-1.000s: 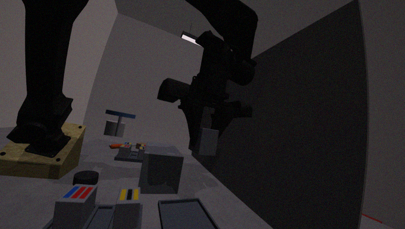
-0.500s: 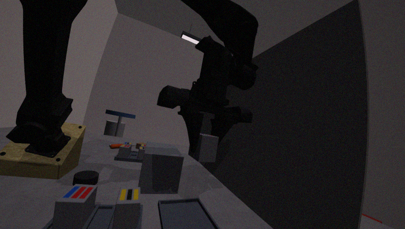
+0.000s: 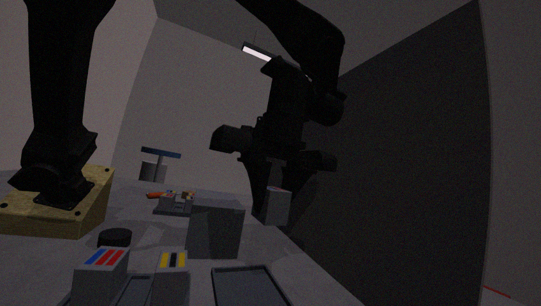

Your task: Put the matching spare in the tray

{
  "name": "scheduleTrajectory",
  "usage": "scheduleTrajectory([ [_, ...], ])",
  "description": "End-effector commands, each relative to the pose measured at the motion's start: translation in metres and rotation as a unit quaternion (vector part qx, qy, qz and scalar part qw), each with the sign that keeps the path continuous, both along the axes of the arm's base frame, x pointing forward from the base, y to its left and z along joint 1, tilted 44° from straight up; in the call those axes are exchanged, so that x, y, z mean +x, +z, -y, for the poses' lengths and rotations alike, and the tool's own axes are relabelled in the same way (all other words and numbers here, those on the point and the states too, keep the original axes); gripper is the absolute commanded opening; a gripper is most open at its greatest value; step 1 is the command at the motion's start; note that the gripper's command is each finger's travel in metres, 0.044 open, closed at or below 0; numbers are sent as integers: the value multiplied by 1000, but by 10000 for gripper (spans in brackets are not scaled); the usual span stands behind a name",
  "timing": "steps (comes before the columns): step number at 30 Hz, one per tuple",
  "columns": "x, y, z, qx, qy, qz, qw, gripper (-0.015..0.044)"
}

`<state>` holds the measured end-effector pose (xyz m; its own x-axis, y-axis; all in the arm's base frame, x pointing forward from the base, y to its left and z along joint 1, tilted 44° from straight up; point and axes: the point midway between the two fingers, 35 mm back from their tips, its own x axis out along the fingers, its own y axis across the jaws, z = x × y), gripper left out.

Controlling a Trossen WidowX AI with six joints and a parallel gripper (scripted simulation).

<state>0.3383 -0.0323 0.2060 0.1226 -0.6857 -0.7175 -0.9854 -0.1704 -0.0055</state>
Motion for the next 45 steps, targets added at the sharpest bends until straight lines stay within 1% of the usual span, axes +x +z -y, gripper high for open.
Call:
scheduleTrajectory([
  [1, 0, -3, 2, 0, 1, -3, 1000, 0],
  [45, 6, -28, 26, 3, 0, -3, 1000, 0],
])
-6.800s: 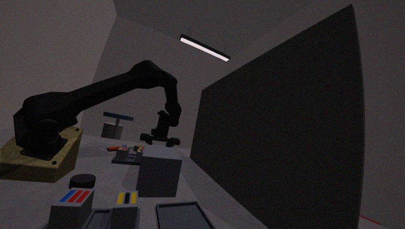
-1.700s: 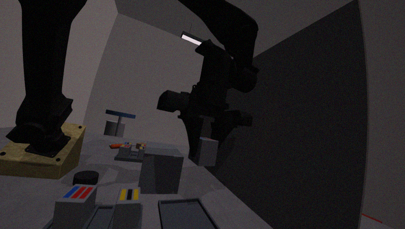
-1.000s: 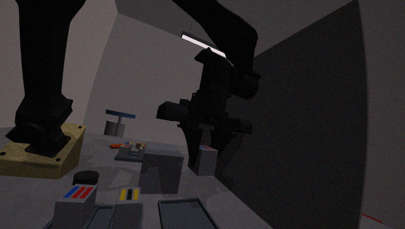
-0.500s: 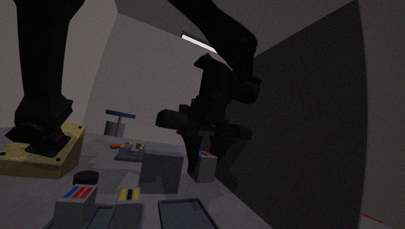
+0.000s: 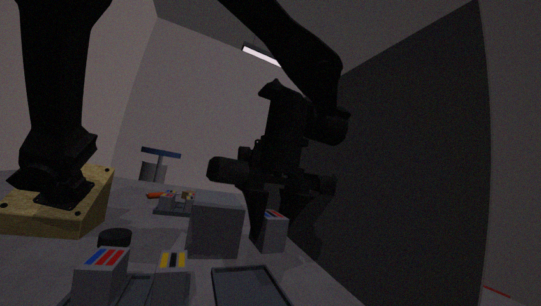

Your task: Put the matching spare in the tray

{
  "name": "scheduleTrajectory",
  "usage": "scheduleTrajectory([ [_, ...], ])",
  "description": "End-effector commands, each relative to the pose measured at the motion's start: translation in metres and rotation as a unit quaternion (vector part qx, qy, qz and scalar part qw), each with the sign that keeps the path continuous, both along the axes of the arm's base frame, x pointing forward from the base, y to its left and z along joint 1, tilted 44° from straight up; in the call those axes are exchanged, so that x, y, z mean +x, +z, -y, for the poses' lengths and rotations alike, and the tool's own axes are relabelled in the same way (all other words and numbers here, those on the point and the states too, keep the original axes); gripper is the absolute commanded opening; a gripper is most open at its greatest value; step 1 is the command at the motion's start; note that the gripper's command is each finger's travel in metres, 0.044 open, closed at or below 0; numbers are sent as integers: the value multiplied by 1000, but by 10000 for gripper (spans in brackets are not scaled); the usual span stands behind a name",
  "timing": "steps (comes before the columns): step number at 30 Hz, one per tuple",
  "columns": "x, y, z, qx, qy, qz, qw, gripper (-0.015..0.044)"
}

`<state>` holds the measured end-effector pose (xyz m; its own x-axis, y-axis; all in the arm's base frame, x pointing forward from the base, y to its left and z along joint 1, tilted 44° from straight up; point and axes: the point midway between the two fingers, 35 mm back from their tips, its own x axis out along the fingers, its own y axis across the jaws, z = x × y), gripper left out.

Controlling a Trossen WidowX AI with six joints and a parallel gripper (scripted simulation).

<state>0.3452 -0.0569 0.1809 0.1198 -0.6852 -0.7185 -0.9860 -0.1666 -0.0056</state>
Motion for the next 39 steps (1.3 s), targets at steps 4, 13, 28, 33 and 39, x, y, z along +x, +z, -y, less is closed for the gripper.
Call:
scheduleTrajectory([
  [4, 0, -5, 4, 2, 1, -3, 1000, 0],
  [13, 1, -10, 9, 3, 1, -3, 1000, 0],
  [28, 1, -18, 17, 3, 1, -3, 1000, 0],
  [33, 2, -21, 20, 3, 0, -3, 1000, 0],
  [39, 2, -24, 23, 3, 0, -3, 1000, 0],
])
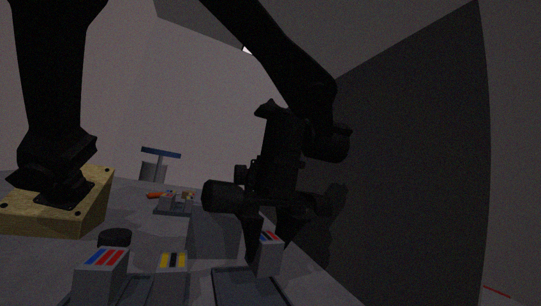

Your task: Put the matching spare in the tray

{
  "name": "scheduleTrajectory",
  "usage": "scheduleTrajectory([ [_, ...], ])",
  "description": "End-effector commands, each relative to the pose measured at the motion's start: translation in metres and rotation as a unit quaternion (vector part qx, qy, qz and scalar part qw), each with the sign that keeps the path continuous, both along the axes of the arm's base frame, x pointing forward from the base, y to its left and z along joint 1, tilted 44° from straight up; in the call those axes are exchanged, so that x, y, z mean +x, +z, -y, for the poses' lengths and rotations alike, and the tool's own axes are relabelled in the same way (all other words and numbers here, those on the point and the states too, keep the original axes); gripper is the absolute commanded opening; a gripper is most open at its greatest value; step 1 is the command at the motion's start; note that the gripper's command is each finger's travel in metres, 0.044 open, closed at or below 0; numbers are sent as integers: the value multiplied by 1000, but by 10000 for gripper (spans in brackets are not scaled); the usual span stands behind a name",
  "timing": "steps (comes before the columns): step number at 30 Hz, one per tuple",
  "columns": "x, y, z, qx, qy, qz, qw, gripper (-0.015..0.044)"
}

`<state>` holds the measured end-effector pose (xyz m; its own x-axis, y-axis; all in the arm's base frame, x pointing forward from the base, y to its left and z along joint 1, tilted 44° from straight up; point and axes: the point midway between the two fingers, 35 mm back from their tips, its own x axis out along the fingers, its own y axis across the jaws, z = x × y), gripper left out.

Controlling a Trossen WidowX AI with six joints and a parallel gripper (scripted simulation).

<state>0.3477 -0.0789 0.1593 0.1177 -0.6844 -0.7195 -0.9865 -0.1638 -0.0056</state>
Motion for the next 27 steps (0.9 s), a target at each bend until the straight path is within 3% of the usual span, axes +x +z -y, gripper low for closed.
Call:
scheduleTrajectory([
  [1, -1, -3, 2, 2, 2, -3, 1000, 0],
  [27, -1, -17, 17, 1, 1, -3, 1000, 0],
])
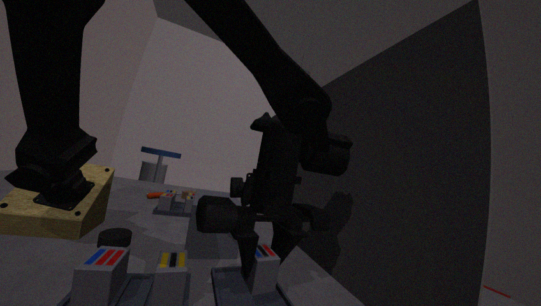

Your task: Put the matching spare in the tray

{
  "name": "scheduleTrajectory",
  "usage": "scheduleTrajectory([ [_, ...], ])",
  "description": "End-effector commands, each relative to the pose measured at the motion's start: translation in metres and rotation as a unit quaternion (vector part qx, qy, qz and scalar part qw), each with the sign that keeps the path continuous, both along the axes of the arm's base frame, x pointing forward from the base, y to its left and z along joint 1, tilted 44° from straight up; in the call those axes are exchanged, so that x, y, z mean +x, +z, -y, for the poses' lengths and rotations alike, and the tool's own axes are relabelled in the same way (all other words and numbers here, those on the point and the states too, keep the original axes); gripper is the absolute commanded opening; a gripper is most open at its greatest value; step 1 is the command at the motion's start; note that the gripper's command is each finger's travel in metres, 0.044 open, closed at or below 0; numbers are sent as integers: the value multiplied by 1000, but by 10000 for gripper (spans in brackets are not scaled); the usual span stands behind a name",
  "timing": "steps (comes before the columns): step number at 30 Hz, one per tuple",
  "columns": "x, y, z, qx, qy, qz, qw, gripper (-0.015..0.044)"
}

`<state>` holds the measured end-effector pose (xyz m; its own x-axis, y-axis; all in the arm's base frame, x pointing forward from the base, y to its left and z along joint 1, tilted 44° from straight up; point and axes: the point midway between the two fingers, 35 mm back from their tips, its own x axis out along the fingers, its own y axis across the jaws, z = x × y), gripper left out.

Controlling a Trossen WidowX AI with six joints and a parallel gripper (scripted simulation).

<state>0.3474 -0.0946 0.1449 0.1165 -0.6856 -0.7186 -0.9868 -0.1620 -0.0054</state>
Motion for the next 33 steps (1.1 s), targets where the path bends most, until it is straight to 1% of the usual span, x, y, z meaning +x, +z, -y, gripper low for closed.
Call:
scheduleTrajectory([
  [1, -1, -3, 2, 2, 2, -3, 1000, 0],
  [16, -2, -11, 11, 1, 1, -3, 1000, 0],
  [33, -1, -7, 8, 0, 0, 0, 1000, 440],
])
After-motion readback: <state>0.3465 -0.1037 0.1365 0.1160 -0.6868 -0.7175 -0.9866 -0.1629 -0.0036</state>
